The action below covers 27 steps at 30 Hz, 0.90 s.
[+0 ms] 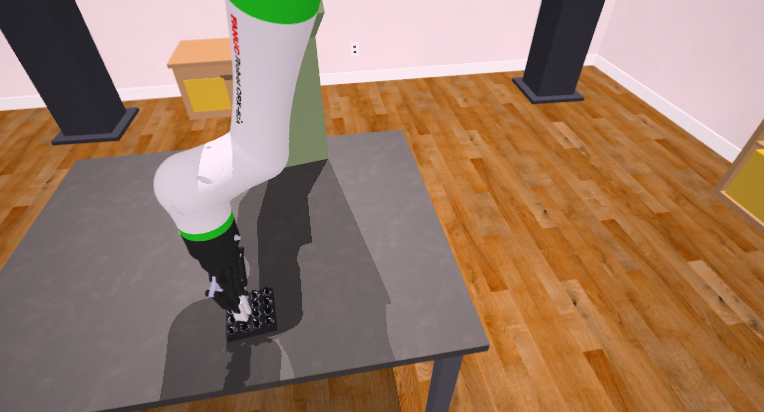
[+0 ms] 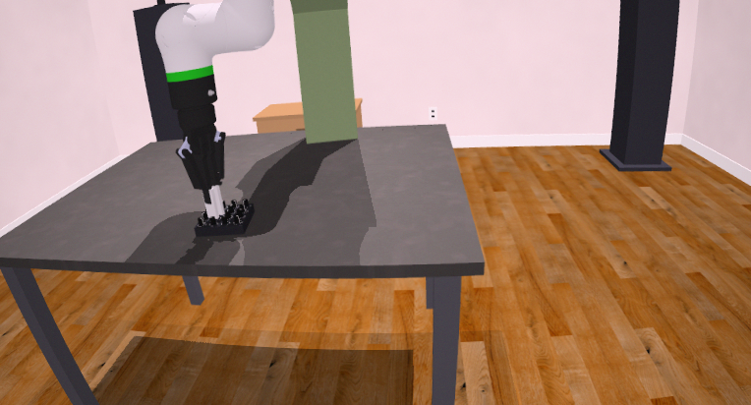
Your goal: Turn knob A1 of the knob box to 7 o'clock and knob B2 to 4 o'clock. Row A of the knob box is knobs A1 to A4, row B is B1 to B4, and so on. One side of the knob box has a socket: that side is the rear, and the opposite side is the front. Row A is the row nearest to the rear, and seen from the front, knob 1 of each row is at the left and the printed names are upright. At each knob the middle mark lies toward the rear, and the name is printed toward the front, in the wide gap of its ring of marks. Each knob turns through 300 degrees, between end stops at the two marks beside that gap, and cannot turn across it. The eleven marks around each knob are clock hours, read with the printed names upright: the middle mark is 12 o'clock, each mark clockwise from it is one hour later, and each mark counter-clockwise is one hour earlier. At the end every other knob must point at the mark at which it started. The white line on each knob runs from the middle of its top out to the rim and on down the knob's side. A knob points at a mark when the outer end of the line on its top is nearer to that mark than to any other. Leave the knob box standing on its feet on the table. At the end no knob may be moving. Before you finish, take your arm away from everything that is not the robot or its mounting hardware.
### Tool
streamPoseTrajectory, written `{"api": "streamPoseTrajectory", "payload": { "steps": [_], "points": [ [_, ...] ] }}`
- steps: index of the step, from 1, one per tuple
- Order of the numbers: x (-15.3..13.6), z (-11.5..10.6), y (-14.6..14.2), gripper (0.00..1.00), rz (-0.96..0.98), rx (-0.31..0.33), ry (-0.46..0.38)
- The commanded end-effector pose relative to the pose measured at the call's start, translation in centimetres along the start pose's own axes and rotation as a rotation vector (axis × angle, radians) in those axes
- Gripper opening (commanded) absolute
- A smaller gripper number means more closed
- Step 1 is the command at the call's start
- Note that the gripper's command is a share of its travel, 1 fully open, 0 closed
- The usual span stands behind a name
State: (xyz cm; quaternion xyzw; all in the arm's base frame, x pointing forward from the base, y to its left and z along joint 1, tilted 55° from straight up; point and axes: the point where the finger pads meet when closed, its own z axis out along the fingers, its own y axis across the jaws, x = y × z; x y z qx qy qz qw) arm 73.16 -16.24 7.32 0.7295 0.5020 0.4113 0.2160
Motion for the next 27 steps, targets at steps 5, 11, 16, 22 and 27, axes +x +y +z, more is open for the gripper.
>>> {"api": "streamPoseTrajectory", "payload": {
  "steps": [5, 11, 16, 22, 27],
  "points": [
    [-0.02, -0.01, 0.01, 0.05, 0.186, 0.006, 0.002],
    [-0.02, -0.01, 0.01, 0.05, 0.347, 0.006, 0.001],
    [-0.02, -0.01, 0.01, 0.05, 0.428, 0.006, 0.001],
    [-0.02, -0.01, 0.01, 0.05, 0.587, 0.006, 0.001],
    [-0.02, -0.01, 0.01, 0.05, 0.712, 0.006, 0.000]
  ]
}}
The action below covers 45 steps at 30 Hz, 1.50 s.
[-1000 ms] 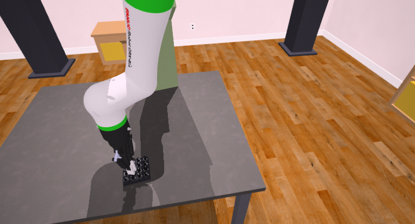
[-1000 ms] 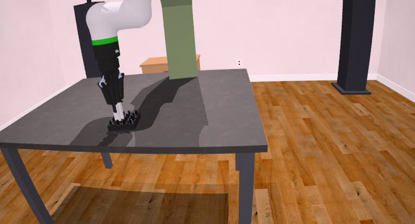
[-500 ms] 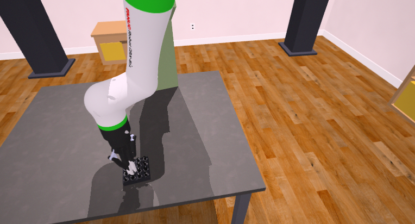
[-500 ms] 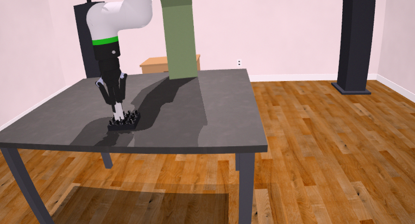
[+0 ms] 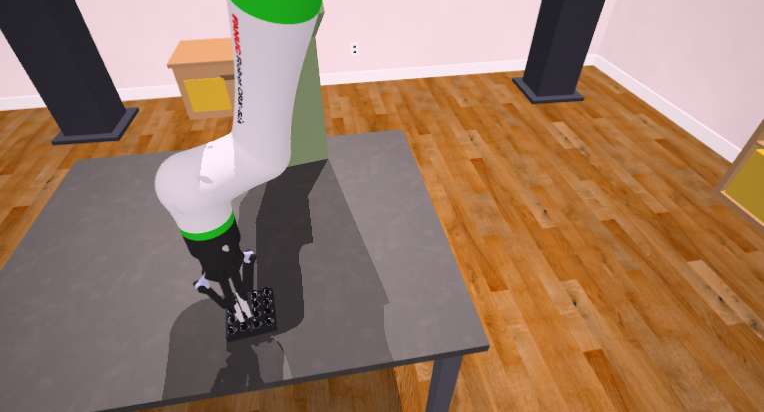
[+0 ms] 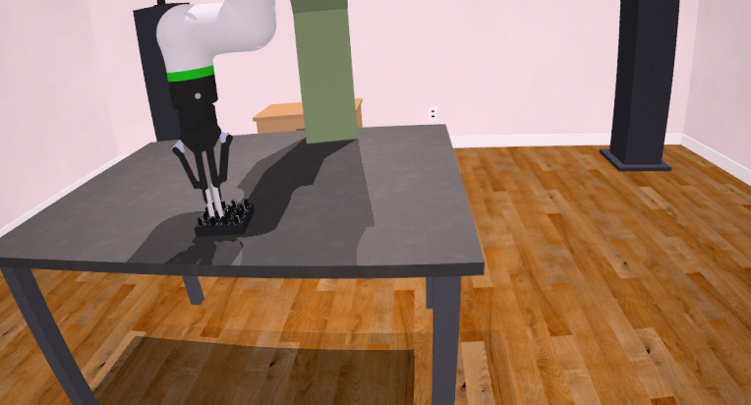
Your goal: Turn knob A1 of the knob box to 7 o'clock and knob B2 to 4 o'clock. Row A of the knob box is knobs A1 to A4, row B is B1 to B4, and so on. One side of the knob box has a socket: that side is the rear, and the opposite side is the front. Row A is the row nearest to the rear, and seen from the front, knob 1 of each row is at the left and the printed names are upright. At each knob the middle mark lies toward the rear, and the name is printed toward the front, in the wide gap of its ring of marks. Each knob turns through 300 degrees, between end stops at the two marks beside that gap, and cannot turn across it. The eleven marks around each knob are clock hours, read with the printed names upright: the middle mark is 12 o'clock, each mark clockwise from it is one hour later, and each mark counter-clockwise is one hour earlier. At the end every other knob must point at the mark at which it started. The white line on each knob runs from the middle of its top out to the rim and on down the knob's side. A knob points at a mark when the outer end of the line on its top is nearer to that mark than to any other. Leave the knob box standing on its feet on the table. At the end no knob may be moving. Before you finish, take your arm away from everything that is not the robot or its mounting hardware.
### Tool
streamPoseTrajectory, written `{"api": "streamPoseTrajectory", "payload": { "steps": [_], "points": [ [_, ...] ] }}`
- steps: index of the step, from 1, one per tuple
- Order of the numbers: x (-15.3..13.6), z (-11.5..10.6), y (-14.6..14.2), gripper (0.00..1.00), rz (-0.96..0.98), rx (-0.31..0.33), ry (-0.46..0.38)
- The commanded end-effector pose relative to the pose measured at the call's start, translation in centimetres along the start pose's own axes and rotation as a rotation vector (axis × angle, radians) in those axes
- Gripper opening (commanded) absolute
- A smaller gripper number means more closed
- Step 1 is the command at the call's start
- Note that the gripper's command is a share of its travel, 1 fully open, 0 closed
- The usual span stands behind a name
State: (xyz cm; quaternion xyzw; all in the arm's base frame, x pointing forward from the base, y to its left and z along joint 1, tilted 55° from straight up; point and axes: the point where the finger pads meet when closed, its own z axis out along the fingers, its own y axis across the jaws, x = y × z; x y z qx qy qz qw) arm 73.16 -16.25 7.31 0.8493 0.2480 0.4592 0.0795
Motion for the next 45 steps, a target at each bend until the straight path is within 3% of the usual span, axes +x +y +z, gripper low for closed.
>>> {"api": "streamPoseTrajectory", "payload": {
  "steps": [1, 19, 45],
  "points": [
    [0.00, -0.01, 0.02, 0.05, 0.102, 0.012, -0.003],
    [0.00, -0.01, 0.02, 0.05, 0.409, 0.011, -0.004],
    [0.00, -0.01, 0.02, 0.05, 0.554, 0.011, -0.005]
  ]
}}
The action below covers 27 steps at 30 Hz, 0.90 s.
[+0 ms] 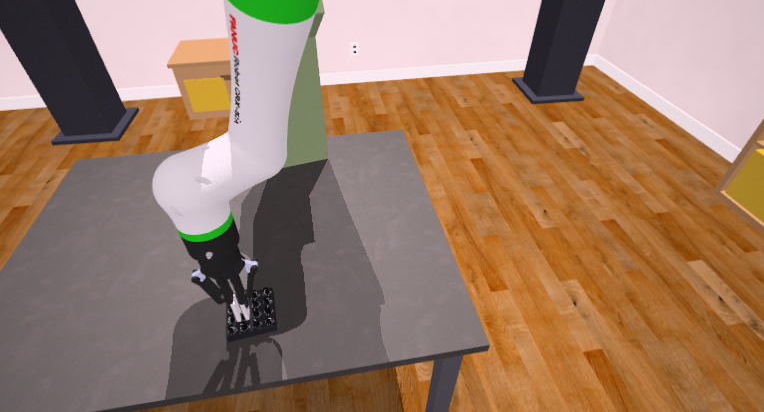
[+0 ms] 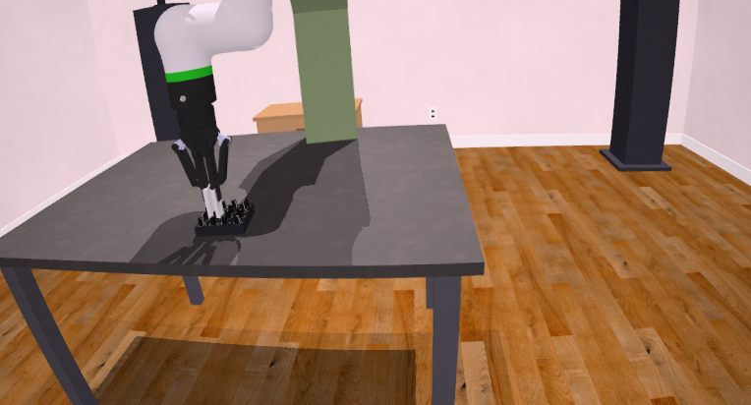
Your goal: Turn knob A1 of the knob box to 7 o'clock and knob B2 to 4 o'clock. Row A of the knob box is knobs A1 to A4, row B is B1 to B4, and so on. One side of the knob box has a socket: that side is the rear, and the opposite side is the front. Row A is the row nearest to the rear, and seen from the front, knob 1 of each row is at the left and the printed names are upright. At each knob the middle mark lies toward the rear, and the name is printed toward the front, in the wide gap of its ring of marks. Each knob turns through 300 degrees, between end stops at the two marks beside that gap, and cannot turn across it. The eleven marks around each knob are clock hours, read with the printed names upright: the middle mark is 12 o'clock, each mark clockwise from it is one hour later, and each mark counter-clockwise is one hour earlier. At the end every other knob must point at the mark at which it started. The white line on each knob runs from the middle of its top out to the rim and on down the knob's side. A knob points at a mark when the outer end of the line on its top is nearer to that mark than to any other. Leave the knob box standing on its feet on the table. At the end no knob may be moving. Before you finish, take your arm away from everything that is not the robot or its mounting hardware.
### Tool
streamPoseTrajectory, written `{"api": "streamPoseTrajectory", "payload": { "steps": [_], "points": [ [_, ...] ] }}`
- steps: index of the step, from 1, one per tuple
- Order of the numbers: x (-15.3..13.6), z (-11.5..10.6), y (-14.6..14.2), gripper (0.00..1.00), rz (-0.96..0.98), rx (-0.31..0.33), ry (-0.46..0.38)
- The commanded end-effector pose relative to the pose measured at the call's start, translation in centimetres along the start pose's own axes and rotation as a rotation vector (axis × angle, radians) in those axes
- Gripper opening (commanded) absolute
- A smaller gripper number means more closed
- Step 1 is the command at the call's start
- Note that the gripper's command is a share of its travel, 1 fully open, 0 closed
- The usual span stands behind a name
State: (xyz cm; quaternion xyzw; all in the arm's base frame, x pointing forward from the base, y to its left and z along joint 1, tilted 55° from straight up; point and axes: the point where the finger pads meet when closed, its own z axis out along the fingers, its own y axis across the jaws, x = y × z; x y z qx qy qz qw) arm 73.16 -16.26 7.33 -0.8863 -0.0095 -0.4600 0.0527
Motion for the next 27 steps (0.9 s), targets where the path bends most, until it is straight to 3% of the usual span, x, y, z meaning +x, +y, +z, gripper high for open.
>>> {"api": "streamPoseTrajectory", "payload": {
  "steps": [1, 16, 17, 27],
  "points": [
    [0.00, -0.01, 0.01, 0.05, 0.002, 0.000, 0.000],
    [0.00, -0.01, 0.01, 0.05, 0.003, 0.000, 0.000],
    [0.00, -0.01, 0.01, 0.12, 0.003, 0.000, 0.000],
    [0.00, -0.01, 0.01, 0.12, 0.003, 0.000, 0.000]
  ]
}}
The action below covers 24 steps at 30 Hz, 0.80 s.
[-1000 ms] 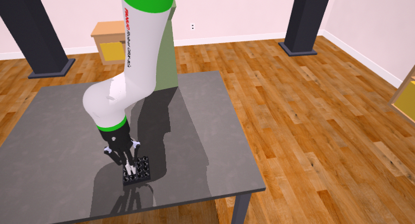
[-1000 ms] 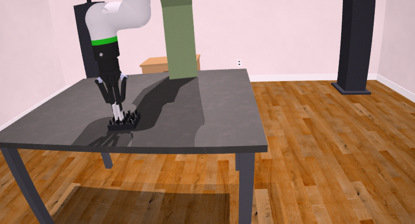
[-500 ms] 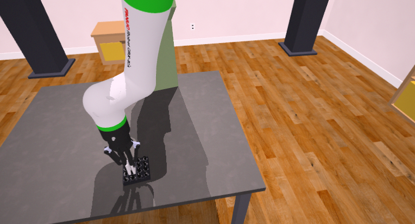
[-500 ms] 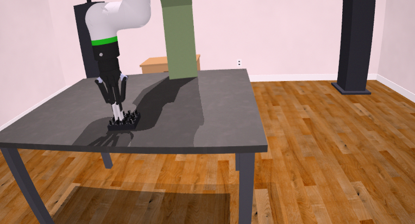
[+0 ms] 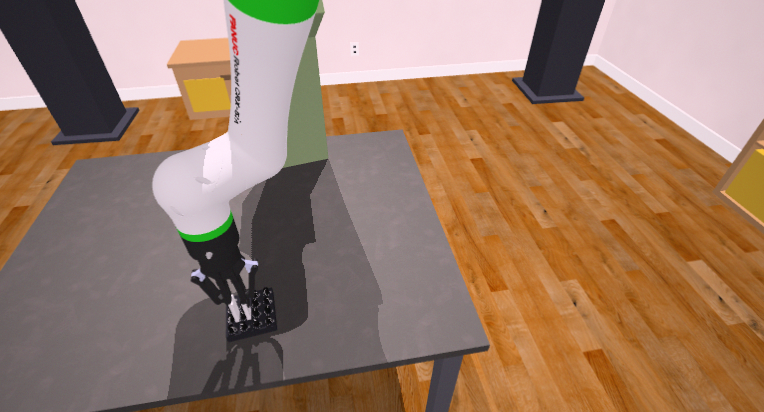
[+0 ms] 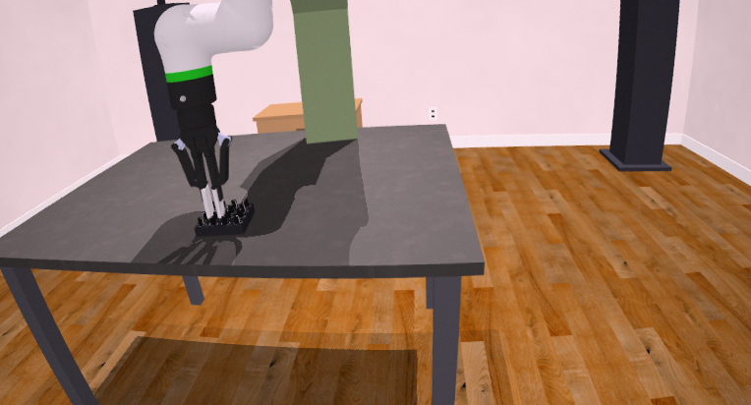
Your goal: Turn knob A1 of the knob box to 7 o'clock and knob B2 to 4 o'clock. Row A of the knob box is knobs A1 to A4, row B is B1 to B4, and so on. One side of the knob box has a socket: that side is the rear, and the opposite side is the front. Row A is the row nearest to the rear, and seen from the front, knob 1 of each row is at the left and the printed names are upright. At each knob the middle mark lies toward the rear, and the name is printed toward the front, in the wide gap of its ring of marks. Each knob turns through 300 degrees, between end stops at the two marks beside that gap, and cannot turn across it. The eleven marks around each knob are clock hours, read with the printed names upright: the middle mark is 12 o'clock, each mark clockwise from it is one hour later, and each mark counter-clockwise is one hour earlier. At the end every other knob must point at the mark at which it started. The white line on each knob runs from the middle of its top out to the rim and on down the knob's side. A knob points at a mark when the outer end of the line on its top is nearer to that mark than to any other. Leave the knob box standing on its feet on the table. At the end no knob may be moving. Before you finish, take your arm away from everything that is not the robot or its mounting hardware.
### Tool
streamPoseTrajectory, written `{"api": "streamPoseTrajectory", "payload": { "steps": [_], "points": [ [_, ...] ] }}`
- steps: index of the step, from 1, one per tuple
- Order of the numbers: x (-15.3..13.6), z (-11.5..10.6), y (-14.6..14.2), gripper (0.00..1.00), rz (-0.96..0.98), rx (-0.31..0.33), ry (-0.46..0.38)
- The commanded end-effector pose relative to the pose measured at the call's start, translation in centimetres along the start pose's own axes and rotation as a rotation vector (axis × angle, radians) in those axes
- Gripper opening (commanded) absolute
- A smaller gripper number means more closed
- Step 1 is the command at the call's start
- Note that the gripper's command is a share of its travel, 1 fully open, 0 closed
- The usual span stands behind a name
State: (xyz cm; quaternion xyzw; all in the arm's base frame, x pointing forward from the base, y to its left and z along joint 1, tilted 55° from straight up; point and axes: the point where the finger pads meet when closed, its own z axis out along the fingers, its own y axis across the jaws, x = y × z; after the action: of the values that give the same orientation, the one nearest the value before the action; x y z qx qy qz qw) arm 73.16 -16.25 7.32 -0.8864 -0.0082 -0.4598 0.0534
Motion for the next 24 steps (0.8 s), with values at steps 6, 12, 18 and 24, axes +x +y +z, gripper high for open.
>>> {"api": "streamPoseTrajectory", "payload": {
  "steps": [6, 12, 18, 24],
  "points": [
    [0.0, 0.0, 0.0, 0.12, 0.000, 0.000, 0.000],
    [0.0, -0.1, 0.0, 0.12, 0.000, 0.000, 0.000],
    [0.0, -0.6, 0.0, 0.12, 0.000, 0.000, 0.000],
    [0.0, -2.2, 0.0, 0.12, 0.000, 0.000, 0.000]
  ]
}}
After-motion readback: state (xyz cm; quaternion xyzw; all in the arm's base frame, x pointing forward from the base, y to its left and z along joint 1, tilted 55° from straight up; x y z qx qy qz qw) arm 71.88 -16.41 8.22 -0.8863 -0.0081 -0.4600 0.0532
